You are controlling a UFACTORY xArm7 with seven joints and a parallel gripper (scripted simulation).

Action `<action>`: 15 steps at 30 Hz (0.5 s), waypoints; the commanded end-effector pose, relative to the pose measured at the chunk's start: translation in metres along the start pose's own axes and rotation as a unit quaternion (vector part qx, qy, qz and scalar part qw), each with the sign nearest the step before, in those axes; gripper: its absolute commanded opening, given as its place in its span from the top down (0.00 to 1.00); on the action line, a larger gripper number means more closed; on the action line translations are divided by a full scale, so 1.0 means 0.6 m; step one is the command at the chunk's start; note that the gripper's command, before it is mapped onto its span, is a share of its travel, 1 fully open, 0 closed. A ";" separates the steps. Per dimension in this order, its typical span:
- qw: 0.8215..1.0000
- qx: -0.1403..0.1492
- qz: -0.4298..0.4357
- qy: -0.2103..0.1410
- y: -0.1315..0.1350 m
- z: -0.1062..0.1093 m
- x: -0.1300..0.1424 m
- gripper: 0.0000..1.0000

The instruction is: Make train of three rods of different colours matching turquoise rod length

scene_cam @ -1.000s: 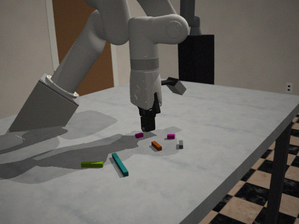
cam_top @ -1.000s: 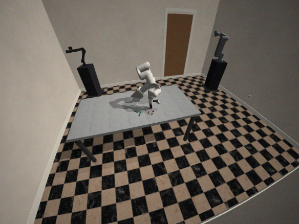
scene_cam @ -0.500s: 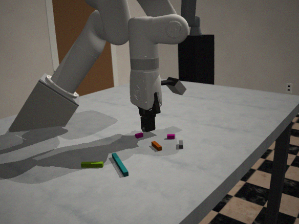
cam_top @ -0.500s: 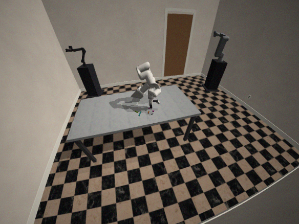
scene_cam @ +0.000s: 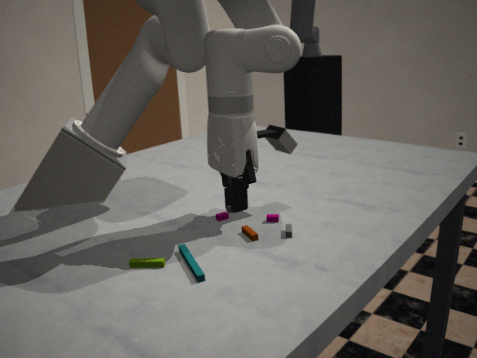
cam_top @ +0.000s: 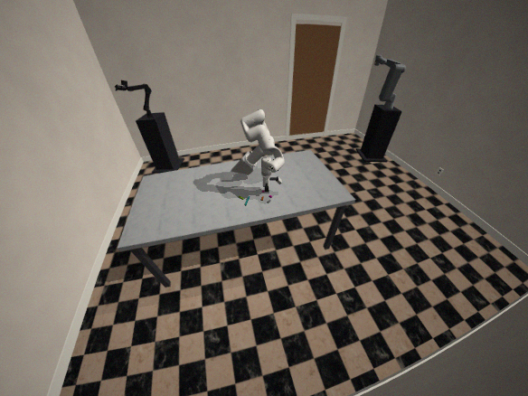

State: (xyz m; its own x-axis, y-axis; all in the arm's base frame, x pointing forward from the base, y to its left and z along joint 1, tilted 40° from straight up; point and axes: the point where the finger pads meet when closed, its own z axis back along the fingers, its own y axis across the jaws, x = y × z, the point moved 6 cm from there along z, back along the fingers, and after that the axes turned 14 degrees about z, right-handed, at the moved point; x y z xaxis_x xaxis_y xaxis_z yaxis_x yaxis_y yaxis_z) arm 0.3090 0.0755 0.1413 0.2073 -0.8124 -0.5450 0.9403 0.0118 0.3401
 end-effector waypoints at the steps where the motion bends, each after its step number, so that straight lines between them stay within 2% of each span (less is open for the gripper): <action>1: 1.000 0.001 0.000 0.000 0.001 -0.004 0.000 0.96; 15: 1.000 0.001 0.000 0.000 0.001 -0.015 0.000 0.96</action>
State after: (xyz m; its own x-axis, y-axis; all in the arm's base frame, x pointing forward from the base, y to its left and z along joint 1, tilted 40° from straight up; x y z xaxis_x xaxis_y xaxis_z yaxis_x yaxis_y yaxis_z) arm 0.3114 0.0808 0.1344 0.2075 -0.8125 -0.5449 0.9403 0.0120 0.3401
